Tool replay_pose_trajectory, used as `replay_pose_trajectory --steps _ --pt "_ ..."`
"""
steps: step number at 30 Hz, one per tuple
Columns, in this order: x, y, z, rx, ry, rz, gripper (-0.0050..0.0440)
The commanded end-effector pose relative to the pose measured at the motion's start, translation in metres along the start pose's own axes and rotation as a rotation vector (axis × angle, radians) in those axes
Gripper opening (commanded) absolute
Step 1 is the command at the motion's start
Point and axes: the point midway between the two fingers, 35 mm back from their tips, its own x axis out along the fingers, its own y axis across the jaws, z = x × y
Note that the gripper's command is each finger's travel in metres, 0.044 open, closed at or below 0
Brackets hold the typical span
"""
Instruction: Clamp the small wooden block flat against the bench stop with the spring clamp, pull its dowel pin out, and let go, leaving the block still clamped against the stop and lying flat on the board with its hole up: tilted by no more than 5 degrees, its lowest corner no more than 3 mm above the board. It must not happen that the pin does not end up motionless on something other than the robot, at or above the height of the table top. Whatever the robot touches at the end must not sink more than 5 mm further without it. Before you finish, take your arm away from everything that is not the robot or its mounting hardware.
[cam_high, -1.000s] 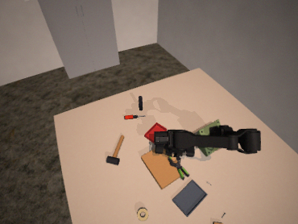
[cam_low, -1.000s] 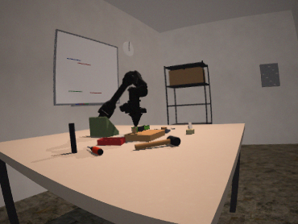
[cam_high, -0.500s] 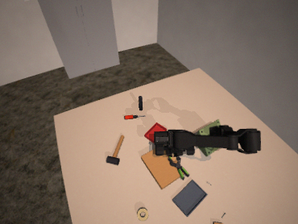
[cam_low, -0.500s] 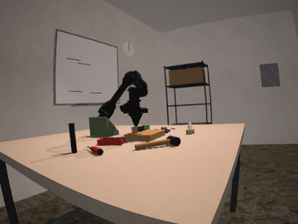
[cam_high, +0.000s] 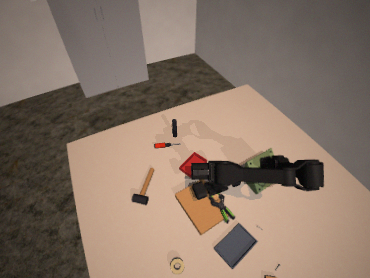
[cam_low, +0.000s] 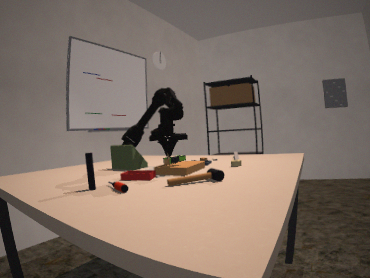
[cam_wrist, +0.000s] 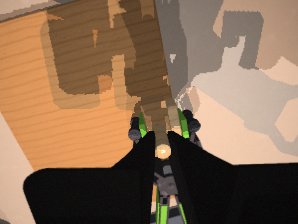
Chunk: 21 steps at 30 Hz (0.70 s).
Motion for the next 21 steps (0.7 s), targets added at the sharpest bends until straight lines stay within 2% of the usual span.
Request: replay_pose_trajectory --steps 1,21 --pt "-0.0017 0.0004 -0.0001 -0.112 0.001 0.002 0.0000" --pt "-0.0023 0.0004 -0.0001 -0.686 0.000 0.003 0.0000"
